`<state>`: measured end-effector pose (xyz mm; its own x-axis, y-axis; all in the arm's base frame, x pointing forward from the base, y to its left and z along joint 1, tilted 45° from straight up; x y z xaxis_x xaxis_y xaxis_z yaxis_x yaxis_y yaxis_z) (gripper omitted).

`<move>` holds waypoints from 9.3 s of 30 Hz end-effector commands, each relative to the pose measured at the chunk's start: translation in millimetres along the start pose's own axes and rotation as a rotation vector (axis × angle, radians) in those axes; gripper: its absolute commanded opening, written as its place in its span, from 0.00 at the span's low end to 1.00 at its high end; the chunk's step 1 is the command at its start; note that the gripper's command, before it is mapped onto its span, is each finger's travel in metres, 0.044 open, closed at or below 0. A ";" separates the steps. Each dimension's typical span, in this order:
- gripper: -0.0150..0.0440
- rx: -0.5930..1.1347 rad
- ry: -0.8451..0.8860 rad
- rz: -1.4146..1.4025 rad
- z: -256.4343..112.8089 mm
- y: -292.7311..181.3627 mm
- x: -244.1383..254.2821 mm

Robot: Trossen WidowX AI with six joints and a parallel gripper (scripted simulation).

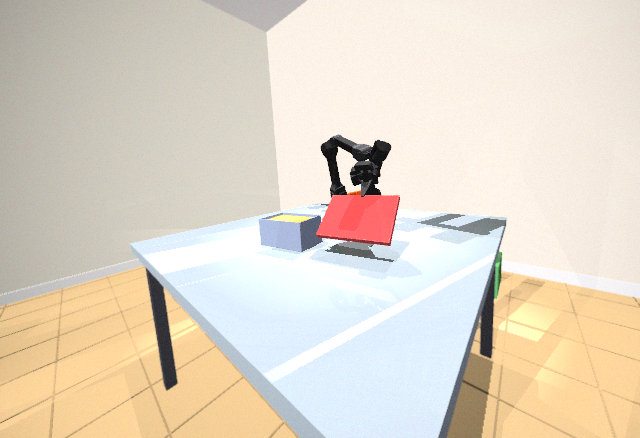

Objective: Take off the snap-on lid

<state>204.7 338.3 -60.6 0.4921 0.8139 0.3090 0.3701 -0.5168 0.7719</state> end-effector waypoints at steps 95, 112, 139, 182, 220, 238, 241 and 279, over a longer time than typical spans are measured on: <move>0.25 -0.010 0.006 -0.001 51.3 -13.2 -57.7; 0.25 -0.011 0.006 -0.001 60.2 -15.4 -67.9; 0.25 -0.012 0.006 -0.002 74.4 -19.1 -84.1; 1.00 -0.011 0.005 -0.002 70.1 -23.3 -94.6; 1.00 -0.006 0.003 -0.003 15.2 -32.6 -120.0; 1.00 -0.004 0.002 -0.003 -16.5 -29.0 -102.9; 1.00 -0.004 0.002 -0.003 -21.8 -28.4 -100.0; 1.00 -0.003 0.001 -0.003 -39.6 -25.9 -91.1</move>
<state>119.2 288.2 -86.3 0.4889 0.8150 0.3109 0.3656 -0.5151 0.7753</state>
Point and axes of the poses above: the point midway between the two fingers, 35 mm back from their tips, its own z axis out along the fingers, its own x axis across the jaws, y = z × x, the point moved 6 cm from there along -z, back along the fingers, and after that the axes turned 14 degrees about -z, right-handed, at the moved point
